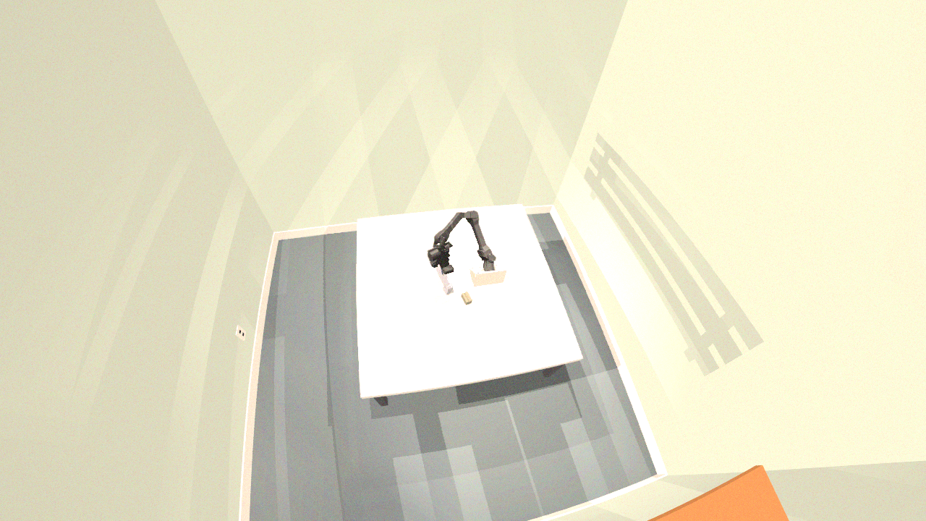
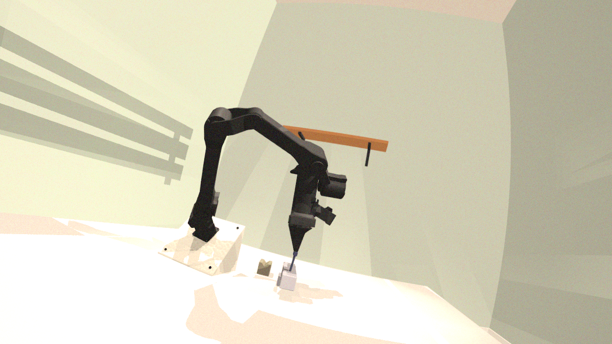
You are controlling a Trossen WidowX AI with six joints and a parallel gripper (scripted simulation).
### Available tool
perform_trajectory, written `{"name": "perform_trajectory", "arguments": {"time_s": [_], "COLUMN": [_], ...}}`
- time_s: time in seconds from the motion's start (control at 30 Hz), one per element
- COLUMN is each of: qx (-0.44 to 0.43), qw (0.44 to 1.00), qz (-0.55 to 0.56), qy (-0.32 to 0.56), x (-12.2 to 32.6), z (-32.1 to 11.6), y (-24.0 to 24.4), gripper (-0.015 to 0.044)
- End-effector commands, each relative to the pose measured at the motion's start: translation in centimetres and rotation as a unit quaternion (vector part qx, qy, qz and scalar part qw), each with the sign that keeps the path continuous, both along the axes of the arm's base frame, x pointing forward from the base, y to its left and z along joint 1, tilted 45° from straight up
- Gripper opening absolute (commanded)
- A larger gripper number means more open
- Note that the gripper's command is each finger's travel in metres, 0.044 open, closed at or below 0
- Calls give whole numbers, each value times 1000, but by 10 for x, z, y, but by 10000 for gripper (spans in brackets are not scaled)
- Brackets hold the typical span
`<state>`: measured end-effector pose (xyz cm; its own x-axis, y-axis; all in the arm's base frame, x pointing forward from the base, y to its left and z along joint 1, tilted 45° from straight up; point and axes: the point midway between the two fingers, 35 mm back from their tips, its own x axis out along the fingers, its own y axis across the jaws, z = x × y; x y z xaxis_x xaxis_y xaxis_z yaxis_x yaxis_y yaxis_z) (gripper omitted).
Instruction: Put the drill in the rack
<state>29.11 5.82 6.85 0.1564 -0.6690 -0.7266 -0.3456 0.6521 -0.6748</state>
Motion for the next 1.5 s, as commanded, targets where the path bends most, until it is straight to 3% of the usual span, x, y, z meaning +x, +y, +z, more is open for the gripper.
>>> {"name": "perform_trajectory", "arguments": {"time_s": [0.0,0.4,0.73,0.9,0.97,1.2,1.47], "qx": [-17,-17,-15,-15,-25,-71,-96], "qw": [1000,1000,1000,1000,996,894,763], "qz": [-17,-17,-17,-4,48,310,453], "qy": [15,15,15,18,69,317,451], "x": [-1,0,-4,-2,-3,-21,-41], "z": [-11,-16,36,30,13,-76,-128], "y": [-20,-26,34,31,37,61,66], "gripper": [0,0,263,394,440,440,440]}}
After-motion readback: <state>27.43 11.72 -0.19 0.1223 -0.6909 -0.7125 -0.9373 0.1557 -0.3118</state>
